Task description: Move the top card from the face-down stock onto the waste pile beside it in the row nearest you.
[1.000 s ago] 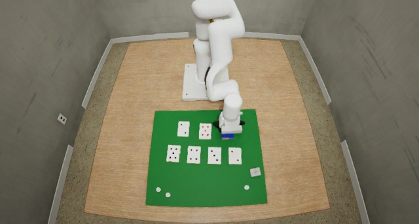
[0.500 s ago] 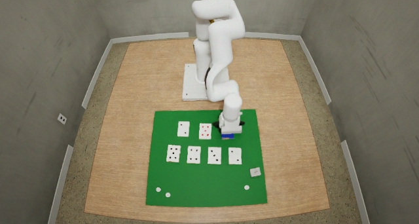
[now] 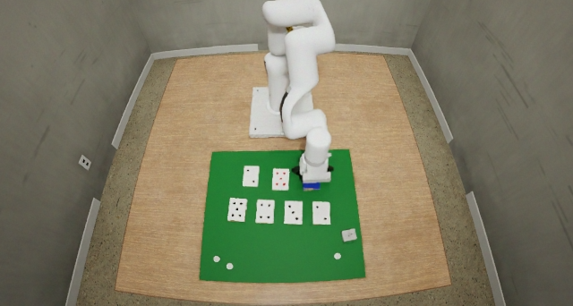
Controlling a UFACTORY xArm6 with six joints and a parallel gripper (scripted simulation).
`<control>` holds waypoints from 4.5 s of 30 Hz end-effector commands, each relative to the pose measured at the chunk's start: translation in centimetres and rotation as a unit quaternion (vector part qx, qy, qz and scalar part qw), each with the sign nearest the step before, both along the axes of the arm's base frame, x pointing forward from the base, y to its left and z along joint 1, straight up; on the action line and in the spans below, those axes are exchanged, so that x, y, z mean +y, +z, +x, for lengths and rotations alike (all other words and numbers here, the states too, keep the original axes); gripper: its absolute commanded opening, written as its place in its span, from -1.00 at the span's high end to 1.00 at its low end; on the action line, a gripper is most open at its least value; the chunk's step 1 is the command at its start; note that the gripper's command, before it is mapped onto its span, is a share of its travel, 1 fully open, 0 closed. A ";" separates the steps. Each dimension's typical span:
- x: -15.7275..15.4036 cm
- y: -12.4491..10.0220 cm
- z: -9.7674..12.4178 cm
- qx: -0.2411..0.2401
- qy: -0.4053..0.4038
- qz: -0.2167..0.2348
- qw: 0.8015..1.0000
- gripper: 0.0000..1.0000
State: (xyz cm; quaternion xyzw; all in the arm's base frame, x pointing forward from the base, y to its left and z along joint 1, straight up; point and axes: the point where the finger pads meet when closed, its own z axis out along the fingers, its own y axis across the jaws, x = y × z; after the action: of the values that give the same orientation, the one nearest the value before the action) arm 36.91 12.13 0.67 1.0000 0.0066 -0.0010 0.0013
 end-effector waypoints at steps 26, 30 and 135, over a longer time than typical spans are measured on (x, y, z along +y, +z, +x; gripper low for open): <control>0.0 0.1 0.1 -0.002 0.000 0.001 1.000 -0.48; 0.0 0.1 0.1 -0.002 0.000 0.001 1.000 -0.48; -12.0 4.1 -0.3 -0.002 -0.026 0.001 1.000 -0.46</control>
State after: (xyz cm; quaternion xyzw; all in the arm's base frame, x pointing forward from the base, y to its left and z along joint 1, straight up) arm 36.44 0.17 4.68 0.9998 -0.0197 -0.0011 0.0007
